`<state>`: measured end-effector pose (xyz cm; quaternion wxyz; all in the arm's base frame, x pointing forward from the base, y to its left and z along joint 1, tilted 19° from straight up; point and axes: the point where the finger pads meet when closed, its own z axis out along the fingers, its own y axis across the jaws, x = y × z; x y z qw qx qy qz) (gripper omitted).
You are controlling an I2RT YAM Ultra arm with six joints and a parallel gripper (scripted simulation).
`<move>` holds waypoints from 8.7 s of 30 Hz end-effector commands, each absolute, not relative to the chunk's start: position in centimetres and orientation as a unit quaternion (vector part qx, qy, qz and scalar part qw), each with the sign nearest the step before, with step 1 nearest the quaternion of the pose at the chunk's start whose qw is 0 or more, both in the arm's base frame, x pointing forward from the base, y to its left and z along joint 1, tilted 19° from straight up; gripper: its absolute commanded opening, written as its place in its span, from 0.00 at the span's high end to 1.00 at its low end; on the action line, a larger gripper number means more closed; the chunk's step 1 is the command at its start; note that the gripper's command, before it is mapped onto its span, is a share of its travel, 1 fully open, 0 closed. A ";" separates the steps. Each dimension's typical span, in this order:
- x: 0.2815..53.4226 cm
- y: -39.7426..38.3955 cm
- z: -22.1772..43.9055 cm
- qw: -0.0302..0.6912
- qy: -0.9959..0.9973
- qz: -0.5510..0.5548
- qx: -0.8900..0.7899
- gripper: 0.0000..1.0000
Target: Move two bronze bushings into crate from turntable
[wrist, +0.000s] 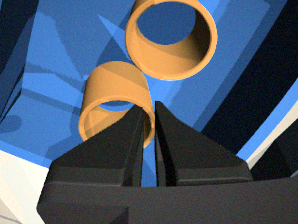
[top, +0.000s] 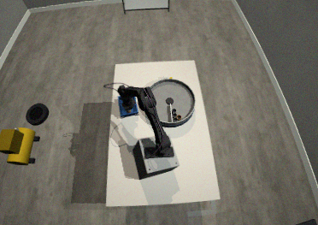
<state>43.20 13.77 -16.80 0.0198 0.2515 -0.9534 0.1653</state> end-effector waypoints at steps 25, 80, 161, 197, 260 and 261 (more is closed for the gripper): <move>44.5 14.4 -15.8 -0.001 -0.953 0.164 0.255 1.00; 44.5 14.4 -15.8 -0.001 -0.953 0.164 0.255 0.84; 43.7 17.8 -7.0 -0.004 -0.955 0.158 0.252 0.84; 43.2 18.9 -3.3 -0.002 -0.955 0.157 0.252 0.00; 42.5 20.7 1.4 0.007 -0.954 0.160 0.254 0.00; 42.5 20.7 1.4 0.007 -0.954 0.160 0.254 0.00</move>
